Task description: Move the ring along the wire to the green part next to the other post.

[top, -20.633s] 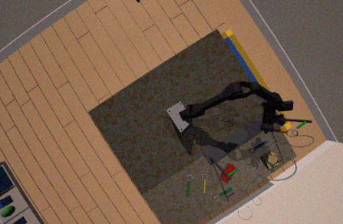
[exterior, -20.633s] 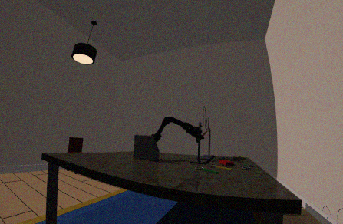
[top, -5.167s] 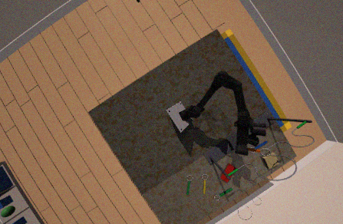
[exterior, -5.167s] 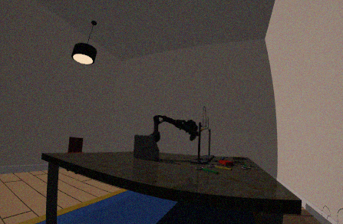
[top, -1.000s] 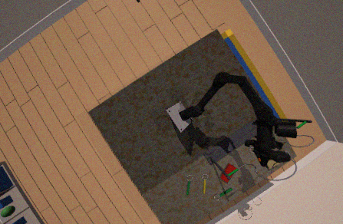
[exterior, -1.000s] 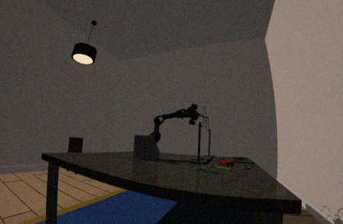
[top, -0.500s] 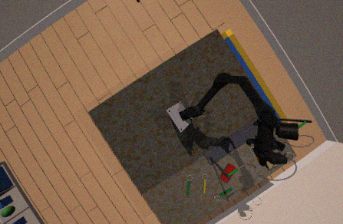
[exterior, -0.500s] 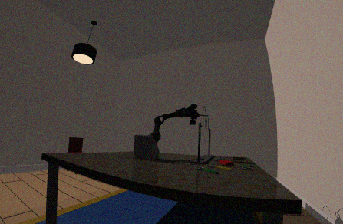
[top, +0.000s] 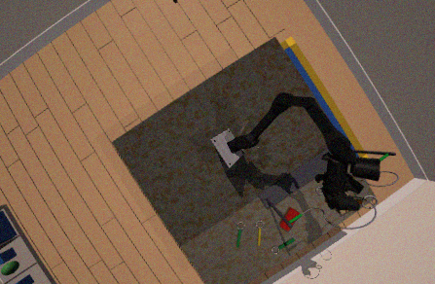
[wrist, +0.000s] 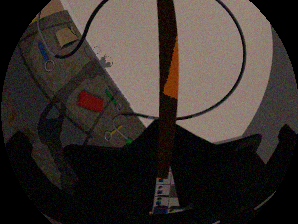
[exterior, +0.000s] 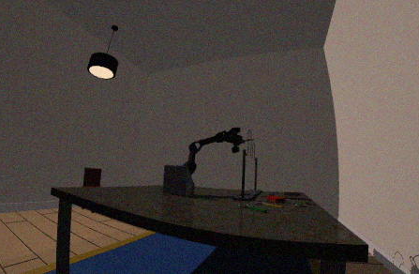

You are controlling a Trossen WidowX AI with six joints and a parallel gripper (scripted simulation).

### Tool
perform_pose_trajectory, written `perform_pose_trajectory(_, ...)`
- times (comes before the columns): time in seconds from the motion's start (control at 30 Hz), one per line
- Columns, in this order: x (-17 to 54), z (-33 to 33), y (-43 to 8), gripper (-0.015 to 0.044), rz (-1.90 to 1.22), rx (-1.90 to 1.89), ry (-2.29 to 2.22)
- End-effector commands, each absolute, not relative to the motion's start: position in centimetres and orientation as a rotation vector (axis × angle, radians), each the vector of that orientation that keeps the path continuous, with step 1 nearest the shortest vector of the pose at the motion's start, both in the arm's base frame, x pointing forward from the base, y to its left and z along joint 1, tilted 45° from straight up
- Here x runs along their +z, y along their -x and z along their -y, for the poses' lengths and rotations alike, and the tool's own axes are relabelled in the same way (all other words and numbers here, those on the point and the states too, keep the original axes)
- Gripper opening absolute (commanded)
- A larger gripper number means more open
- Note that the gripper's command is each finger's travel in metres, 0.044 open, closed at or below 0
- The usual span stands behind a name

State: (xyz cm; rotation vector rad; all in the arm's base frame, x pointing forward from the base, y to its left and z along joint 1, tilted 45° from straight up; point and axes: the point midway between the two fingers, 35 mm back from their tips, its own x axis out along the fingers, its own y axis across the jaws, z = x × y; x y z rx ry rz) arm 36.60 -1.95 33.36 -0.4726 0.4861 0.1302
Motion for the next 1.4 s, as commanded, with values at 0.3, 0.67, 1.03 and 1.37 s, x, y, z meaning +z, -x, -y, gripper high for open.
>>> perform_pose_trajectory(0.3,33.3,1.6,-36.7,-0.0150,-0.493,0.176,0.308)
perform_pose_trajectory(0.67,33.1,1.2,-36.7,-0.0150,-0.497,0.213,0.174)
perform_pose_trajectory(1.03,33.1,0.9,-36.6,-0.0150,-0.499,0.249,0.040)
perform_pose_trajectory(1.37,33.1,0.6,-36.6,-0.0150,-0.500,0.280,-0.082)
